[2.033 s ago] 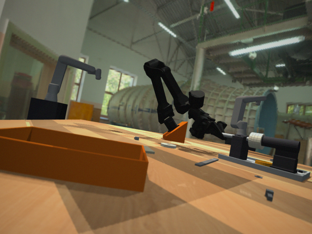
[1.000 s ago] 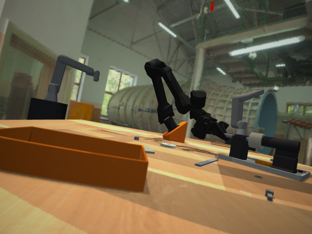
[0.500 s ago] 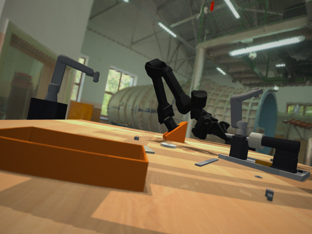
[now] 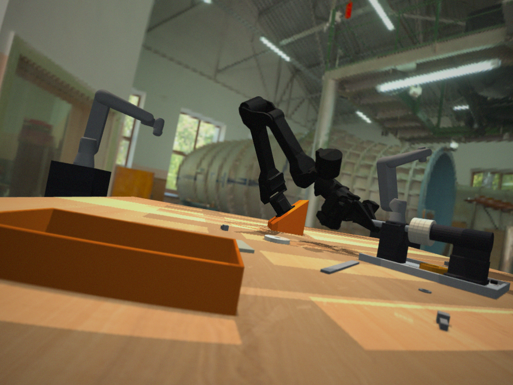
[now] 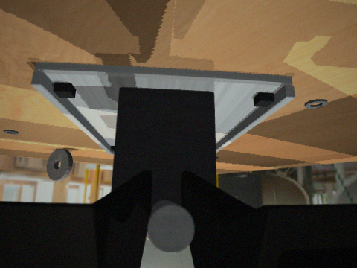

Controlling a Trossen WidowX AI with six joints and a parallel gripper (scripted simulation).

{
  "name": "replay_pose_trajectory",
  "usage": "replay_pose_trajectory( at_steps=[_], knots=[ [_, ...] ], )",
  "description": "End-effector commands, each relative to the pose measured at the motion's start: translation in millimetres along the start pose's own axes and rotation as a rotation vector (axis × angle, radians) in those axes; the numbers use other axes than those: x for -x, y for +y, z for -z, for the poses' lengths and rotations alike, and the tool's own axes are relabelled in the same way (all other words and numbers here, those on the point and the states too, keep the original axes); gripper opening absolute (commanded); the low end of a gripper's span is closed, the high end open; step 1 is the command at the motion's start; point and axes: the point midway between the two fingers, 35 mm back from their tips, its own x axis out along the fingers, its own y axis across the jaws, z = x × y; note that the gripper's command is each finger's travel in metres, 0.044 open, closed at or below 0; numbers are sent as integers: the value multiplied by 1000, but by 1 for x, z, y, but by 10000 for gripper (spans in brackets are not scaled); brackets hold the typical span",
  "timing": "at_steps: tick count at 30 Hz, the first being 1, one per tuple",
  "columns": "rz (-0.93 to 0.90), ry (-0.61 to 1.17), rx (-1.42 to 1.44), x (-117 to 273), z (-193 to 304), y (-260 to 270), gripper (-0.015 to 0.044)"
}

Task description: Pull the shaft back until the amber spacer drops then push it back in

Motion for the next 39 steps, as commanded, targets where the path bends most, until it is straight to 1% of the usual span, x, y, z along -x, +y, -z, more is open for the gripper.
replay_pose_trajectory(
  at_steps=[1, 39],
  knots=[
    [-1, 1, -3, -2, 1, 0, 0],
    [-2, 1, -3, -11, 7, 0, 0]
  ],
)
